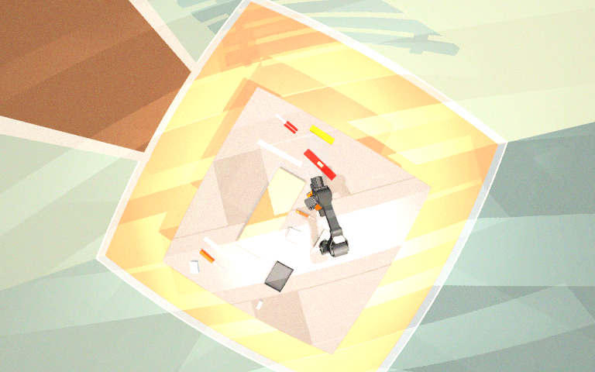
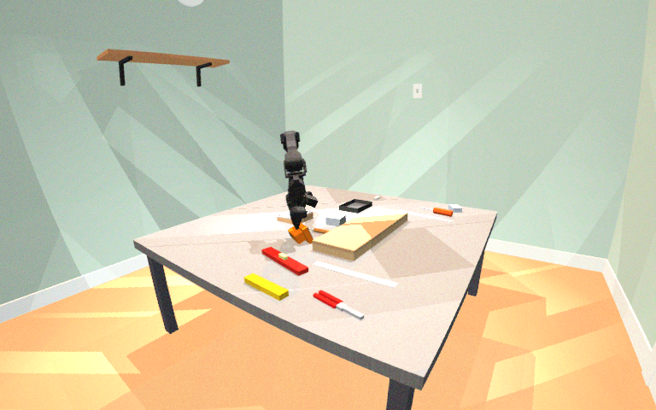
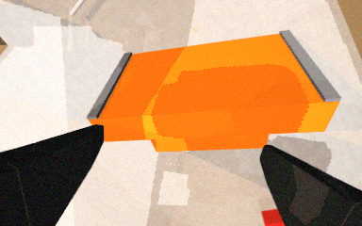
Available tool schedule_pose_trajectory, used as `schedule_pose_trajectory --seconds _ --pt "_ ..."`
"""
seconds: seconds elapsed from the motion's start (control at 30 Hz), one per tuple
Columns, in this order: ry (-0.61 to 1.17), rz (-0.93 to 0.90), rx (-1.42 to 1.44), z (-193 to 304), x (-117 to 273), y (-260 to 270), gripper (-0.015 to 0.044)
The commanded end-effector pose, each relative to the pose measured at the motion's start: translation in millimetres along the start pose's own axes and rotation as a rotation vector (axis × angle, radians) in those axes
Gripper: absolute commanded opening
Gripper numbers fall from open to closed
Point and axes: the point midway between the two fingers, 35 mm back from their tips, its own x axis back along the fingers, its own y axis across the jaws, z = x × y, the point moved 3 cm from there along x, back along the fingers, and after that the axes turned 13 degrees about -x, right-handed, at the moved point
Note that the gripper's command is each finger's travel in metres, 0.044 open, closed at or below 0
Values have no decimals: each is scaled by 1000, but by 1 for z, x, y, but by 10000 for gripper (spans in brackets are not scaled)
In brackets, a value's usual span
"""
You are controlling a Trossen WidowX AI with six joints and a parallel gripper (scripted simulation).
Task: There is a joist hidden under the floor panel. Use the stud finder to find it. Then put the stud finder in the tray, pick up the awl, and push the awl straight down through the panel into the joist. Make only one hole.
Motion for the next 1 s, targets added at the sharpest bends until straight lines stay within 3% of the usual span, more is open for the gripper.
schedule_pose_trajectory --seconds 0.0,0.97 --pt "-144 98 273 18 8 -9 440" --pt "-144 98 273 14 -14 -13 440"
